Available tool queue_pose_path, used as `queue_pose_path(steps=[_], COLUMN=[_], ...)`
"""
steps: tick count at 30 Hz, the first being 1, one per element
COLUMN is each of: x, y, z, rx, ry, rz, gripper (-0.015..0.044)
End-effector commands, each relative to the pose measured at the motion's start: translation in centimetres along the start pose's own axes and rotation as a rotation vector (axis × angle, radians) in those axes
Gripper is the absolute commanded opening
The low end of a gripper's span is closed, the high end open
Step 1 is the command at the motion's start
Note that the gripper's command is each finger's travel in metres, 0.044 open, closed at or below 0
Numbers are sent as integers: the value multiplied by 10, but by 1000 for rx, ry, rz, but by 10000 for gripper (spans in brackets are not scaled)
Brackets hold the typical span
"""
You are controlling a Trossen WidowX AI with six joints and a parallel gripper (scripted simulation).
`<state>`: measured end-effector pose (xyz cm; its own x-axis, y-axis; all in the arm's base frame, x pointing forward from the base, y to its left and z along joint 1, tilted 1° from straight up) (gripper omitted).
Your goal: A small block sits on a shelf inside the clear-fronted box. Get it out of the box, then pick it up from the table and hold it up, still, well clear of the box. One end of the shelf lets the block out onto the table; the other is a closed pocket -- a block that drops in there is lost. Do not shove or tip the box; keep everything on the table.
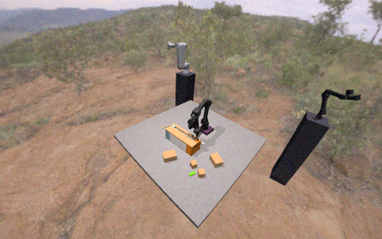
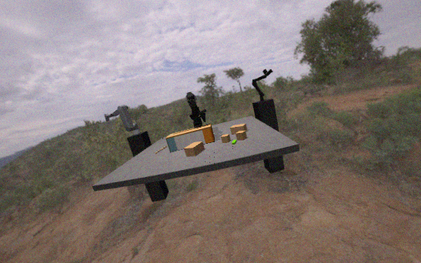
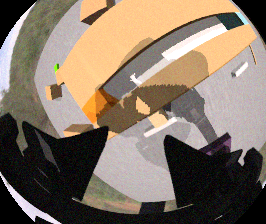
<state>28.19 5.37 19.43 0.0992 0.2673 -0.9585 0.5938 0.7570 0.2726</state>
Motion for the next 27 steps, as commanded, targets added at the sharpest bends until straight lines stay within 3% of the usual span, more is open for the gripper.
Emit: queue_pose_path(steps=[1,15,27], x=[2,1,-1], y=[0,1,0], z=[-10,-35,-49], rx=[-514,-2020,-2914], ry=[-43,-76,30], rz=[-41,-255,-480], gripper=[285,285,285])
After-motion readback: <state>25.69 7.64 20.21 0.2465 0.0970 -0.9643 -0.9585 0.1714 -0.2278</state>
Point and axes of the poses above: the point midway between the two fingers, 35 mm back from their tips, its own x axis out along the fingers, its own y axis across the jaws, z = x × y, the point moved 4 cm from there along -x, back along the fingers, and after that the axes turned 15 degrees about -x, right-handed, at the moved point
